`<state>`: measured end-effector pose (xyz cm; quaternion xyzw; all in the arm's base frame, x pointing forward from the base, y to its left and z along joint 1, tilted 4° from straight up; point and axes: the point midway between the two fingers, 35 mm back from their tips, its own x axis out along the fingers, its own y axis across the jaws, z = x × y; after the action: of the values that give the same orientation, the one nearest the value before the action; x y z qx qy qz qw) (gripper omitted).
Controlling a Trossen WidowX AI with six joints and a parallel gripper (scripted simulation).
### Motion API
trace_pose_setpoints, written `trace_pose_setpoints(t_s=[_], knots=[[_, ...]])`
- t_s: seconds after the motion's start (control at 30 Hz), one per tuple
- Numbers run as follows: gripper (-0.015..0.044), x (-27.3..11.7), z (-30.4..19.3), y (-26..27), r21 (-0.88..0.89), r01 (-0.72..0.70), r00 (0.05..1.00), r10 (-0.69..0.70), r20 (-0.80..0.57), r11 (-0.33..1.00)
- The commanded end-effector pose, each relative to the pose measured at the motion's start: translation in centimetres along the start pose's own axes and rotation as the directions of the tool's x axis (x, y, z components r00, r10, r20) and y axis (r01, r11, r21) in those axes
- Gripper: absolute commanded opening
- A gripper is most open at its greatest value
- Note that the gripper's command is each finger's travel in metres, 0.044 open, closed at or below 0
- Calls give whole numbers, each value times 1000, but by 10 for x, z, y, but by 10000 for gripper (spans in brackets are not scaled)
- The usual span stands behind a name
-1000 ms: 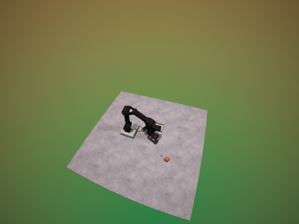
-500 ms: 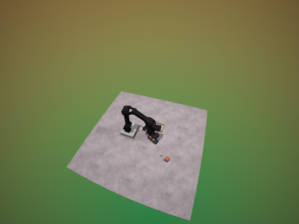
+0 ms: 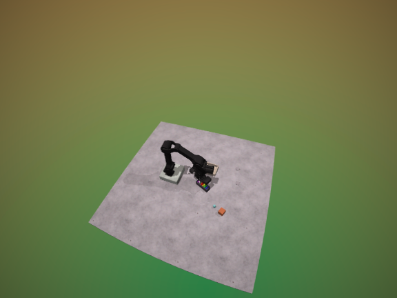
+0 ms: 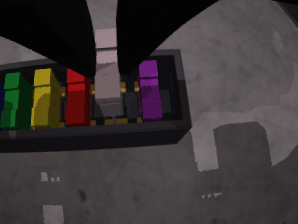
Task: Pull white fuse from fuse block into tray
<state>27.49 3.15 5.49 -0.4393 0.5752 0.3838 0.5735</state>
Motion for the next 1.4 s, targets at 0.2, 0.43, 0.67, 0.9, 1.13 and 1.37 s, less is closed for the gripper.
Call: trace_pose_setpoints(t_s=[0.2,0.43,0.67,0.9,1.13,1.37], knots=[[0,-7,1,0,2,3,1000,-3,8,1000],[0,-10,1,0,2,2,1000,-2,8,1000],[0,-16,1,0,1,2,1000,-2,8,1000],[0,-27,1,0,1,2,1000,-2,9,1000],[0,-33,1,0,1,2,1000,-2,9,1000],[0,-35,20,0,1,2,1000,-2,11,1000]])
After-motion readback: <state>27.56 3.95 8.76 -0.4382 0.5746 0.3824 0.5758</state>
